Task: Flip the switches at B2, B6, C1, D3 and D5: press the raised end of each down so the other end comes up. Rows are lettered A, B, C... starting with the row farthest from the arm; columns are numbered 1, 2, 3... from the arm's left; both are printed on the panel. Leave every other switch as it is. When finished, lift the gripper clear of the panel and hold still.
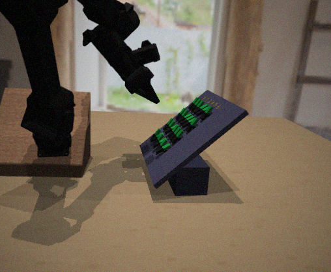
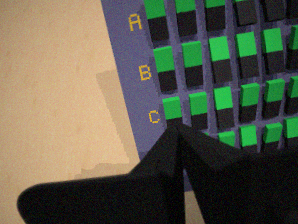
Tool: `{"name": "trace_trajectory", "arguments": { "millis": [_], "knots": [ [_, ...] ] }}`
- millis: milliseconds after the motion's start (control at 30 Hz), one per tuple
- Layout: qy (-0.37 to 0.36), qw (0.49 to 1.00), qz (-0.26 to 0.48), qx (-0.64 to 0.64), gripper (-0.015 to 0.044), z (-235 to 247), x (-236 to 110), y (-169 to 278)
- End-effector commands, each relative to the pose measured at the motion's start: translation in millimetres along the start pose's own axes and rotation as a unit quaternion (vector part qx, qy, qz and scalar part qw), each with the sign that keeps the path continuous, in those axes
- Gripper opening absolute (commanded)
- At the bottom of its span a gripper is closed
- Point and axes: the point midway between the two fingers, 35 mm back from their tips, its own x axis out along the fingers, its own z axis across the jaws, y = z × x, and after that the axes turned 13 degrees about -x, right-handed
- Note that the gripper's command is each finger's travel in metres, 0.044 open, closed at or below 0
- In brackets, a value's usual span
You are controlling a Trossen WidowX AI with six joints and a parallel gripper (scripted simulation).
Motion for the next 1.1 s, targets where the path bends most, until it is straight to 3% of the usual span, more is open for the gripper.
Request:
{"name": "trace_trajectory", "arguments": {
  "millis": [0, 1067],
  "knots": [
    [0.005, 1.000, 0.016, -0.005, 0.0000, 0.0, 25.2, 4.2],
    [0.006, 1.000, 0.016, -0.005, 0.0000, -1.1, 51.2, 4.3]
  ]
}}
